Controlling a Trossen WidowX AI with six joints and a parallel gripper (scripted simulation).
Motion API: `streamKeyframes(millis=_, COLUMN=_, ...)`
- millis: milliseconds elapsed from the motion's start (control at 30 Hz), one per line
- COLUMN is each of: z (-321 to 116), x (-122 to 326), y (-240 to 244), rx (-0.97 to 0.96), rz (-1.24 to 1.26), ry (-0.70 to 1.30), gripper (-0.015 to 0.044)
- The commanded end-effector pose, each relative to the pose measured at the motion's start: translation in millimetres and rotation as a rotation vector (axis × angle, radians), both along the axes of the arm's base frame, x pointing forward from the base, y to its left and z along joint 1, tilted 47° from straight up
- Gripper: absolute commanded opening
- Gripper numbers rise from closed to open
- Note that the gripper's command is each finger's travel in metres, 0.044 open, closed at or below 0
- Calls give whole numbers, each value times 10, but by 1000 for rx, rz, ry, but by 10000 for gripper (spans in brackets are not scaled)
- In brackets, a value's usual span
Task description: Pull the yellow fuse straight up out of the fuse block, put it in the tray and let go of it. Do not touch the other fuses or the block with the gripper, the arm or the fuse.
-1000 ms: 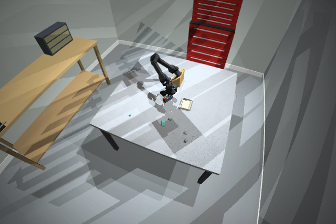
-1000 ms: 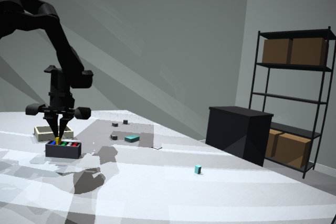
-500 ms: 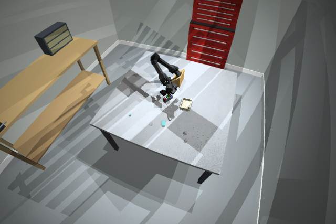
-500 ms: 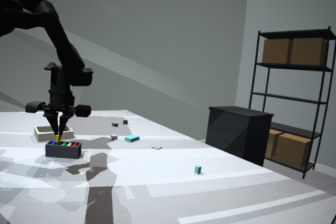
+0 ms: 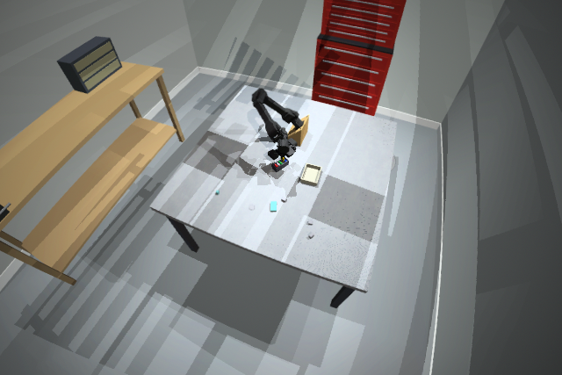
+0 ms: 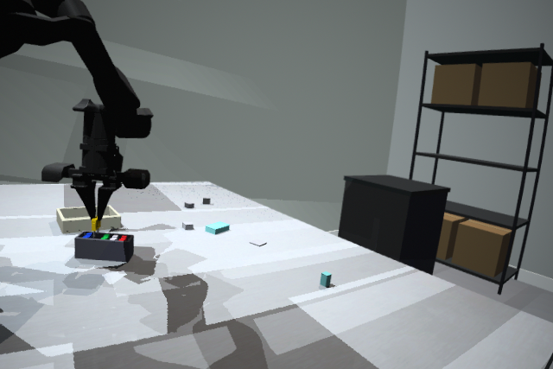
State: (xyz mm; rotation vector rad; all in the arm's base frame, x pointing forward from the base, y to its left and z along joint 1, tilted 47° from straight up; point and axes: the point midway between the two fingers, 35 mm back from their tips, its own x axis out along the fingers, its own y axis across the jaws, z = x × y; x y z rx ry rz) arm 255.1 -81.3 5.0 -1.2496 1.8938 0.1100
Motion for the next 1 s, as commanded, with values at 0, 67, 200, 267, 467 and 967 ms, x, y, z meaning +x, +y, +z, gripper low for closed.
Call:
streamKeyframes(millis=0, z=24, x=7, y=32, rx=4, rz=-3, ry=-3, gripper=0)
streamKeyframes(millis=67, z=45, x=12, y=54, rx=4, rz=-3, ry=-3, gripper=0)
streamKeyframes(millis=200, z=88, x=22, y=100, rx=4, rz=-3, ry=-3, gripper=0)
streamKeyframes(millis=267, z=110, x=26, y=123, rx=4, rz=-3, ry=-3, gripper=0)
streamKeyframes(millis=467, z=159, x=34, y=173, rx=4, rz=-3, ry=-2, gripper=0)
streamKeyframes(millis=967, z=-248, x=335, y=606, rx=18, rz=1, ry=-7, gripper=0)
